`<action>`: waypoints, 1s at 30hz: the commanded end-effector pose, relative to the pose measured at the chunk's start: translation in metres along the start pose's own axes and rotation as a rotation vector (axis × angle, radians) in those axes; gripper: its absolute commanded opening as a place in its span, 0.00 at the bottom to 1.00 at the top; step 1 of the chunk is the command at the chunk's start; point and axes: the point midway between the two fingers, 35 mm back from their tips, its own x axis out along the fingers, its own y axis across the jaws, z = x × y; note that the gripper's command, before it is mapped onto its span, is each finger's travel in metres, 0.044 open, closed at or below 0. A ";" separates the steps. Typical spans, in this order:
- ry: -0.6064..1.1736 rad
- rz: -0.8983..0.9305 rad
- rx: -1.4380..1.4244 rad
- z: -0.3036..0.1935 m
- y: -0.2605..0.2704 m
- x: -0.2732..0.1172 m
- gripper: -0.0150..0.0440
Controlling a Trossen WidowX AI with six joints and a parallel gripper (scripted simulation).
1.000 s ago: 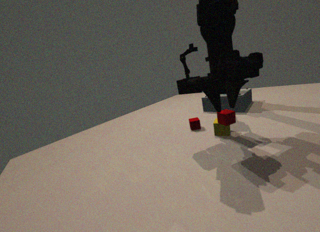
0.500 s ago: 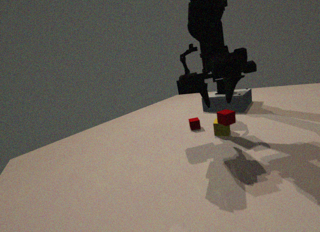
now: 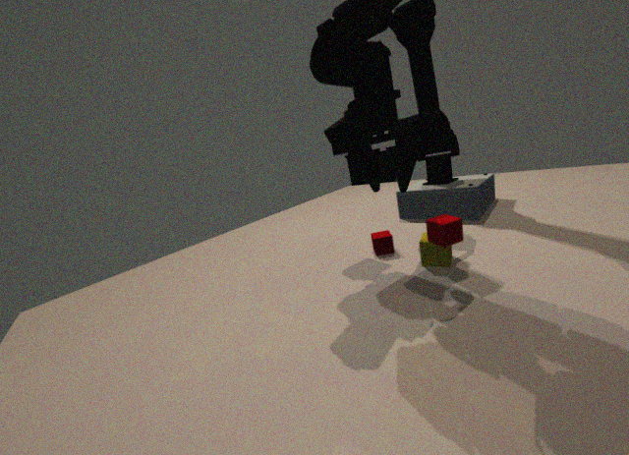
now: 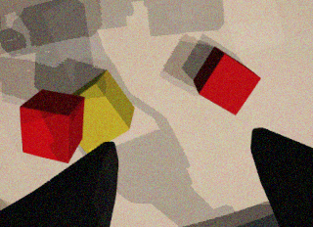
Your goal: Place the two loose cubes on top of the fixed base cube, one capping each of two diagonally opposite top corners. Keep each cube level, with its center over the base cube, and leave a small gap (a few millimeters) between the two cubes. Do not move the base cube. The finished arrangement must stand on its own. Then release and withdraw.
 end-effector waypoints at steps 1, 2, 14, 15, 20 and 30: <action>0.000 -0.006 0.240 -0.002 -0.016 -0.005 0.70; 0.000 -0.006 0.308 -0.002 -0.020 -0.006 0.70; -0.002 -0.007 0.615 -0.004 -0.039 -0.006 0.70; -0.002 -0.007 0.615 -0.003 -0.039 0.001 0.70; -0.002 -0.007 0.615 -0.004 -0.039 0.045 0.70; -0.001 -0.007 0.615 -0.005 -0.040 0.066 0.70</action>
